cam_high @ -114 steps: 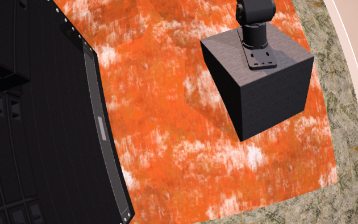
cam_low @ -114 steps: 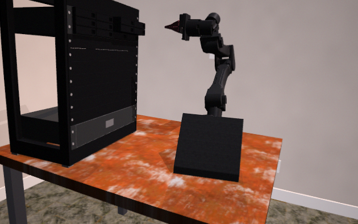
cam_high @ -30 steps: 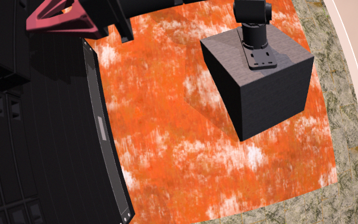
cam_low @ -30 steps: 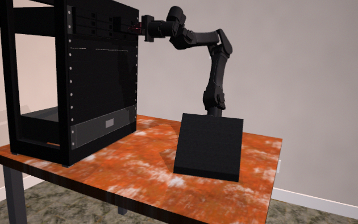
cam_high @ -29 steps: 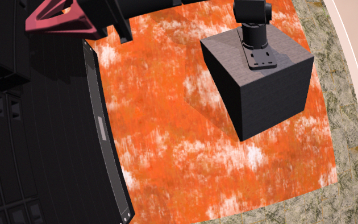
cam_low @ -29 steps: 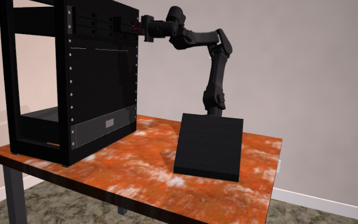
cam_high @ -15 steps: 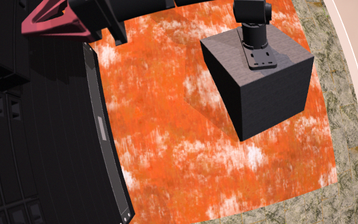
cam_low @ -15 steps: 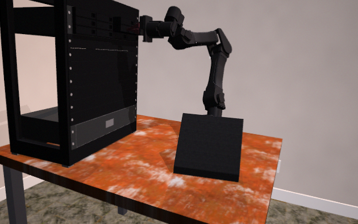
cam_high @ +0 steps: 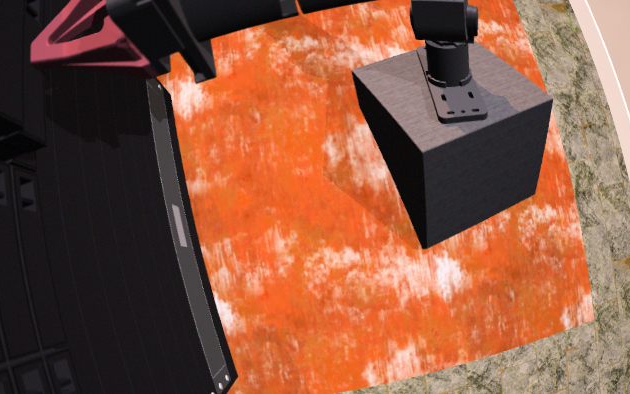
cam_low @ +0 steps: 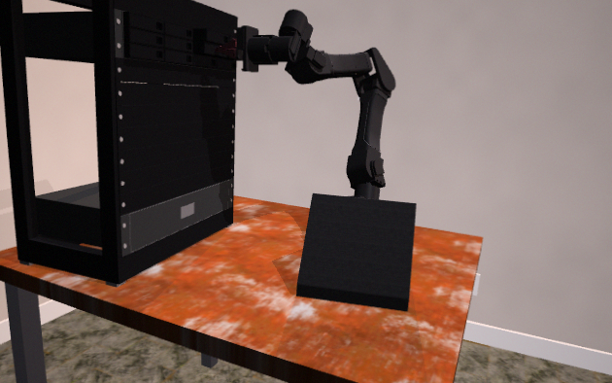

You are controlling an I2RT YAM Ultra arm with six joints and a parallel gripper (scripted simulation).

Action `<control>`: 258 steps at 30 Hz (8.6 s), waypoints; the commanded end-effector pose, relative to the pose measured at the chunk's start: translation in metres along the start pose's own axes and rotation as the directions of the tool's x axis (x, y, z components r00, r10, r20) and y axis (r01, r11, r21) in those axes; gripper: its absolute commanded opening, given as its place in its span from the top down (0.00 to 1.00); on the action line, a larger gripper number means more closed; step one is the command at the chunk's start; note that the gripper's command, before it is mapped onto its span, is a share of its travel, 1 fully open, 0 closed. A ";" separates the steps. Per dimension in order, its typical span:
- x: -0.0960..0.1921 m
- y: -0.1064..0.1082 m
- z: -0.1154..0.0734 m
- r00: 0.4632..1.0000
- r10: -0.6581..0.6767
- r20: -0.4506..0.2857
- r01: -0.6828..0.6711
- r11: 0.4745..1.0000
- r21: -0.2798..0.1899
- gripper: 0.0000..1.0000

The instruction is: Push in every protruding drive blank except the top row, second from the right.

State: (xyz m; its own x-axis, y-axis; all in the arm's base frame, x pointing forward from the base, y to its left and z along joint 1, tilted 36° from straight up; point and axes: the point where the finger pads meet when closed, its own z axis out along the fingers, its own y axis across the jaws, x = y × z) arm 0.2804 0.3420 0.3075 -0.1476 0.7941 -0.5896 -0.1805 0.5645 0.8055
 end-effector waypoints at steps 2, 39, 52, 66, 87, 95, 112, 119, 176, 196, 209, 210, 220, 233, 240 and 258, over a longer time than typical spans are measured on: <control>0.002 0.011 0.011 1.000 0.005 -0.018 -0.006 1.000 -0.025 1.00; 0.002 0.013 0.021 1.000 0.005 -0.018 -0.006 1.000 -0.024 1.00; 0.002 0.014 0.027 1.000 0.007 -0.018 -0.008 1.000 -0.024 1.00; 0.002 0.014 0.028 1.000 0.005 -0.018 -0.006 1.000 -0.024 1.00; 0.002 0.016 0.031 1.000 0.006 -0.018 -0.007 1.000 -0.025 1.00; 0.002 0.016 0.031 1.000 0.008 -0.017 -0.008 1.000 -0.026 1.00; 0.002 0.017 0.033 1.000 0.006 -0.018 -0.007 1.000 -0.024 1.00; 0.001 0.018 0.034 1.000 0.011 -0.015 -0.012 1.000 -0.028 1.00; 0.001 0.021 0.043 1.000 0.015 -0.014 -0.015 0.999 -0.029 1.00; 0.000 0.021 0.043 1.000 0.018 -0.013 -0.018 0.999 -0.031 1.00; -0.010 0.037 0.025 0.999 0.050 -0.011 -0.050 0.997 -0.064 1.00; -0.007 0.031 0.018 0.999 0.039 -0.016 -0.040 0.998 -0.057 1.00; -0.004 0.016 -0.062 1.000 0.017 -0.019 -0.018 0.999 -0.035 1.00; -0.008 0.015 -0.074 1.000 0.017 -0.020 -0.018 0.999 -0.035 1.00; -0.035 0.023 -0.071 0.999 0.032 -0.011 -0.032 0.999 -0.040 1.00; -0.127 0.008 -0.078 0.999 0.042 -0.006 -0.042 0.998 -0.038 1.00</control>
State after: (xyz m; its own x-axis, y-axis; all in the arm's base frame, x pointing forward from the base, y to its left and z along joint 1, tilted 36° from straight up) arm 0.2216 0.2253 0.3851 -0.1164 0.8515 -0.5113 -0.2074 0.4826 0.8509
